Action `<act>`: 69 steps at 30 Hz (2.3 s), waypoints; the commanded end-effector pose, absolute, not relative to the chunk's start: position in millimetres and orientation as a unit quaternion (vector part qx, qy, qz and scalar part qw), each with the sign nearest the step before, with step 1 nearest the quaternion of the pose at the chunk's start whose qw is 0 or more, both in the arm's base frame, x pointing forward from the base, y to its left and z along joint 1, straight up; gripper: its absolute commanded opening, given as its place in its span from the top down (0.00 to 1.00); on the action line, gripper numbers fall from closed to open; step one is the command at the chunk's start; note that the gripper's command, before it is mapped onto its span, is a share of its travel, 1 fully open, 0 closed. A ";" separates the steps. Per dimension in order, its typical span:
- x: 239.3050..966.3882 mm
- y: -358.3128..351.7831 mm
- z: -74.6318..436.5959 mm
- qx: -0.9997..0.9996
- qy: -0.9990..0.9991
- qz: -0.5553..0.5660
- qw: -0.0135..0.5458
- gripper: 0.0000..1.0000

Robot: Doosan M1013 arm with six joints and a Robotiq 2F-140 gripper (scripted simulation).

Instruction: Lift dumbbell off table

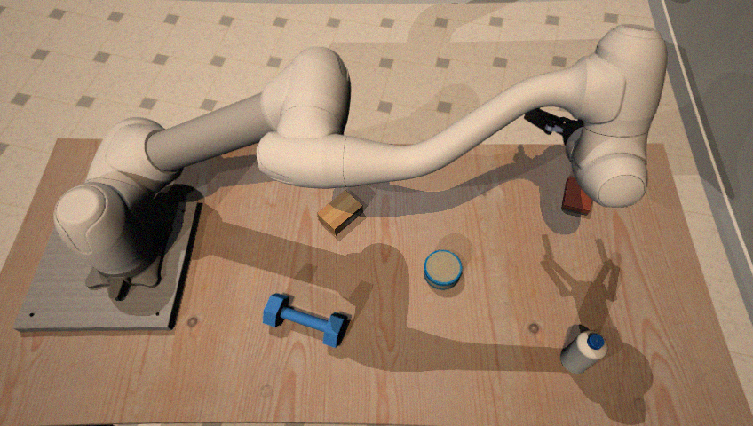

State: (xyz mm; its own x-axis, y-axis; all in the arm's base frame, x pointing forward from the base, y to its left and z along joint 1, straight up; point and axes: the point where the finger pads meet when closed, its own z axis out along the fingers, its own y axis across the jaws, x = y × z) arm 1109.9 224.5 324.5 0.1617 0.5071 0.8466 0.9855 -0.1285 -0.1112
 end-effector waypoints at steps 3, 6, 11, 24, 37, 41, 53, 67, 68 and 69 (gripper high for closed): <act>1092.6 172.8 307.5 -0.671 -0.589 -0.350 0.284 0.00; 1081.8 151.1 299.2 -0.667 -0.607 -0.346 0.257 0.00; 1057.4 111.9 283.9 -0.657 -0.641 -0.335 0.212 0.00; 979.3 24.8 247.4 -0.612 -0.726 -0.290 0.118 0.00; 881.6 -48.6 212.9 -0.544 -0.806 -0.227 0.052 0.00; 849.3 -67.9 202.9 -0.518 -0.829 -0.207 0.037 0.00; 742.5 -119.2 172.7 -0.427 -0.893 -0.140 0.005 0.00; 614.4 -160.7 139.4 -0.303 -0.951 -0.066 -0.008 0.00; 614.4 -160.7 139.4 -0.303 -0.951 -0.066 -0.008 0.00; 614.4 -160.7 139.4 -0.303 -0.951 -0.066 -0.008 0.00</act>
State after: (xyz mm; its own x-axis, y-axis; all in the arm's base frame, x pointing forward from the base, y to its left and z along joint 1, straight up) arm 625.4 -157.0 140.8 -0.8023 0.5958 0.0382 0.5948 0.7922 0.1363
